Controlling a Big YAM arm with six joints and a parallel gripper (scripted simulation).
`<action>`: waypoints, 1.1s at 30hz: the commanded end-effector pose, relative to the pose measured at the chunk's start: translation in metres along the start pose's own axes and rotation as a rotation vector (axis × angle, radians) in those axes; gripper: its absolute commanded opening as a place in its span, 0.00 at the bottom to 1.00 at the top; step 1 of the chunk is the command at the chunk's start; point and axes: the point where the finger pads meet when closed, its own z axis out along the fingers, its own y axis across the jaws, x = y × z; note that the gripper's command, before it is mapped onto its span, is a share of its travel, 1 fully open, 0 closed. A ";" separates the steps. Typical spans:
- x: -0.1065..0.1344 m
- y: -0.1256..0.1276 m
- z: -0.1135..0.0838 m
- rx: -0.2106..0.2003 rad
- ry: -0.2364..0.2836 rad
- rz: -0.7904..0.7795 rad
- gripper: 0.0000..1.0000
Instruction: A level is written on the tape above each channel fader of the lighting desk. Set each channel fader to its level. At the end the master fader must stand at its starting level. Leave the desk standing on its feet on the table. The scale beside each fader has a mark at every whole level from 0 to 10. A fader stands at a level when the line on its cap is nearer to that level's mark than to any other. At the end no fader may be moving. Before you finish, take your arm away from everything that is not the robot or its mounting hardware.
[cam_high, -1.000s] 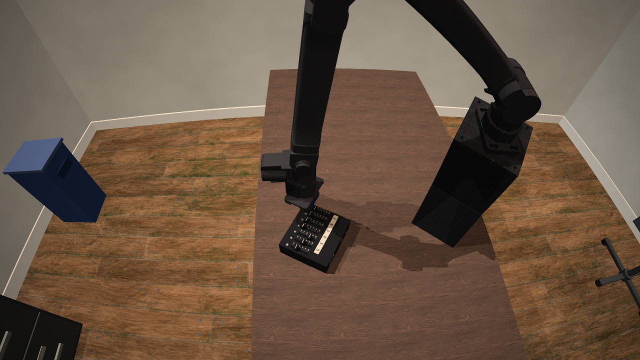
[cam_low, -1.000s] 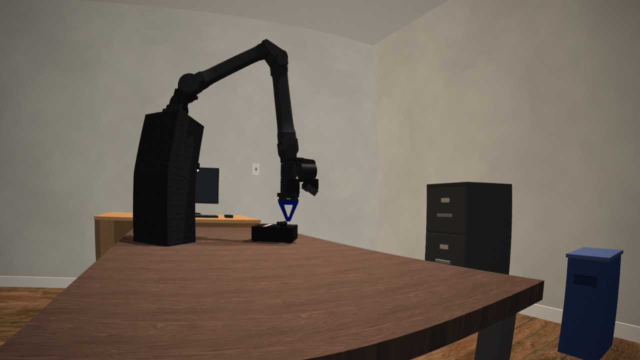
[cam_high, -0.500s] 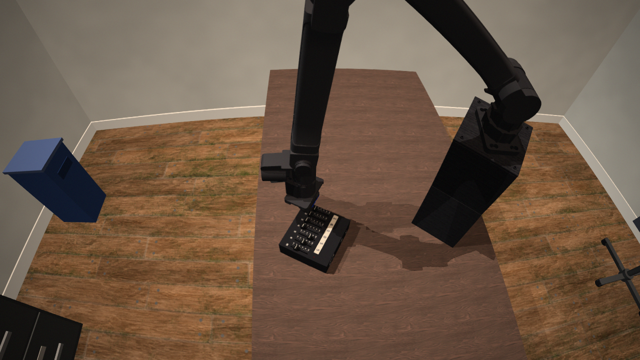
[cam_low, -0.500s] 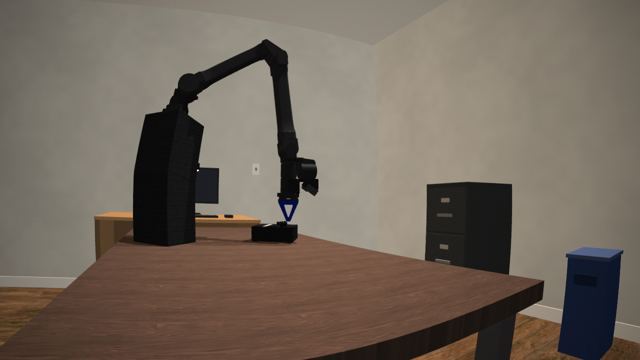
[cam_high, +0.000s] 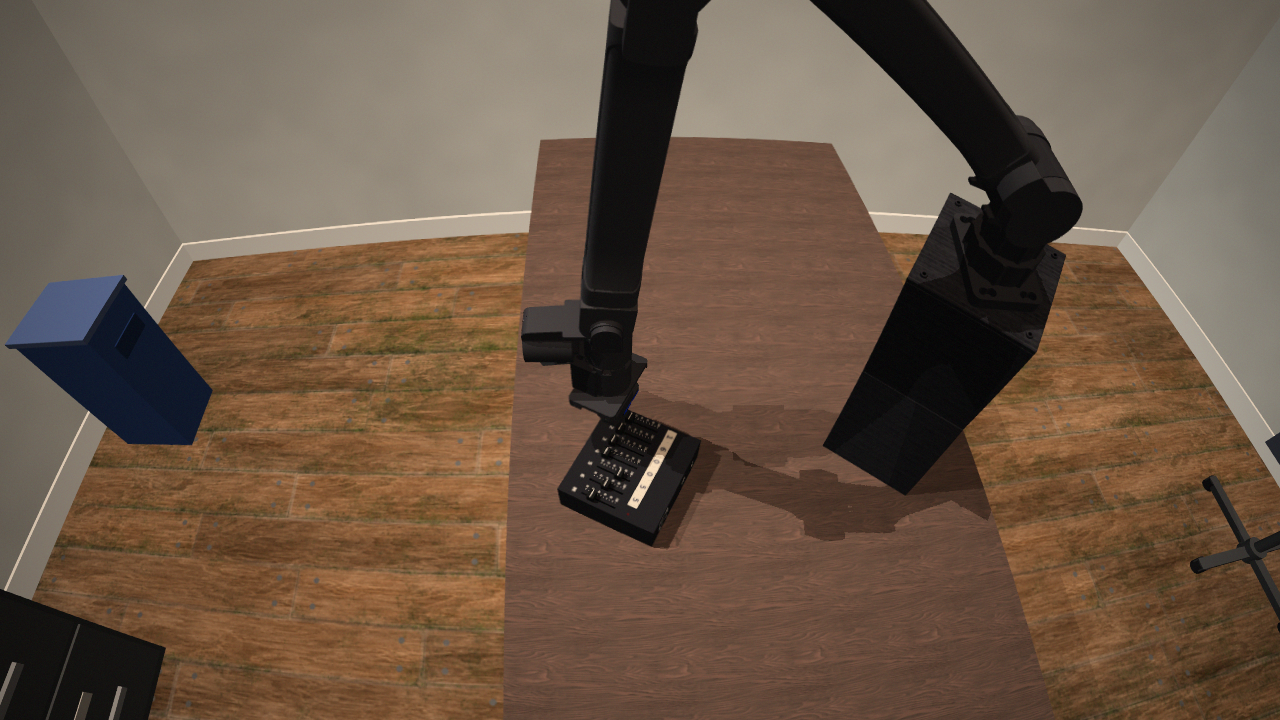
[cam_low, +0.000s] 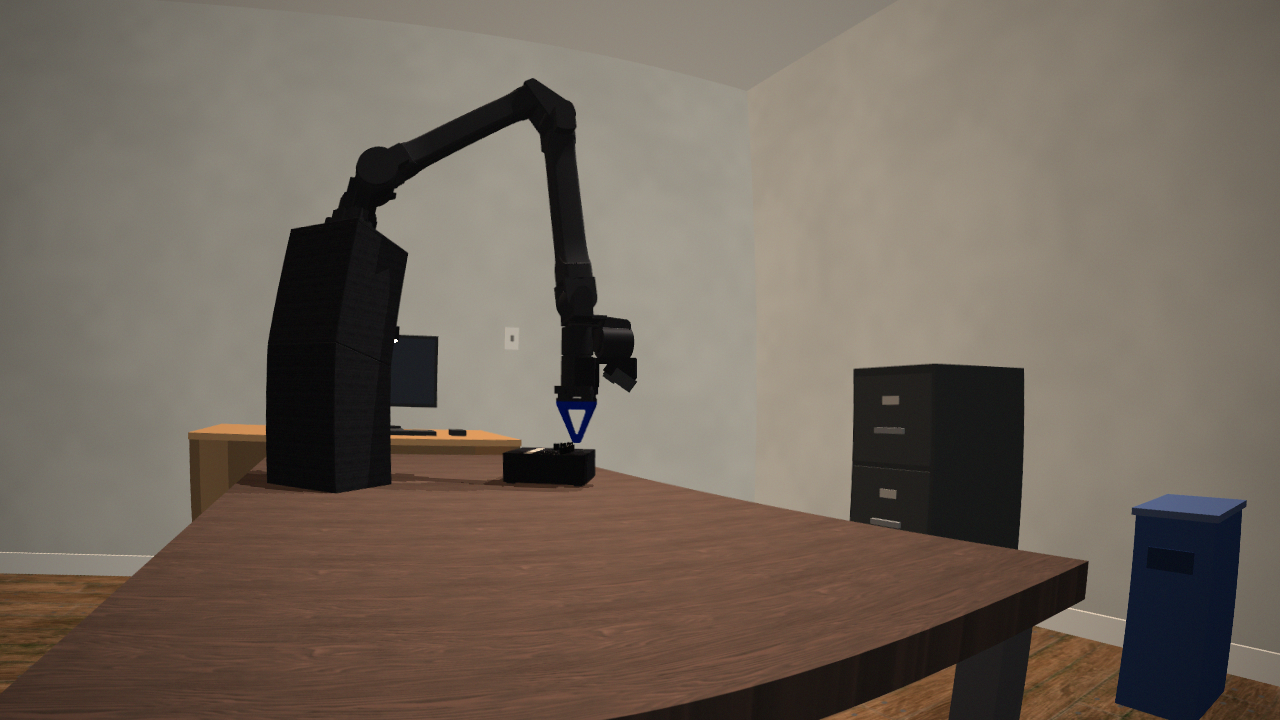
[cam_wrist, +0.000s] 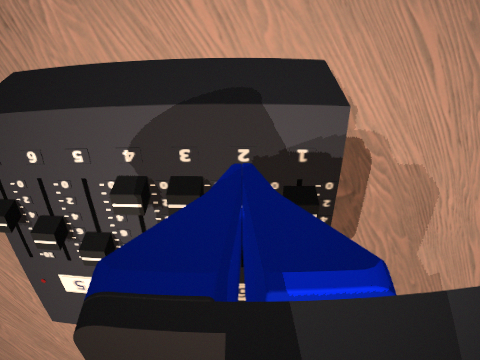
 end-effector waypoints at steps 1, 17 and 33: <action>-0.003 0.004 0.000 -0.002 -0.011 0.001 0.00; -0.003 0.004 -0.001 -0.004 -0.014 0.000 0.00; -0.003 0.004 -0.001 -0.004 -0.014 0.000 0.00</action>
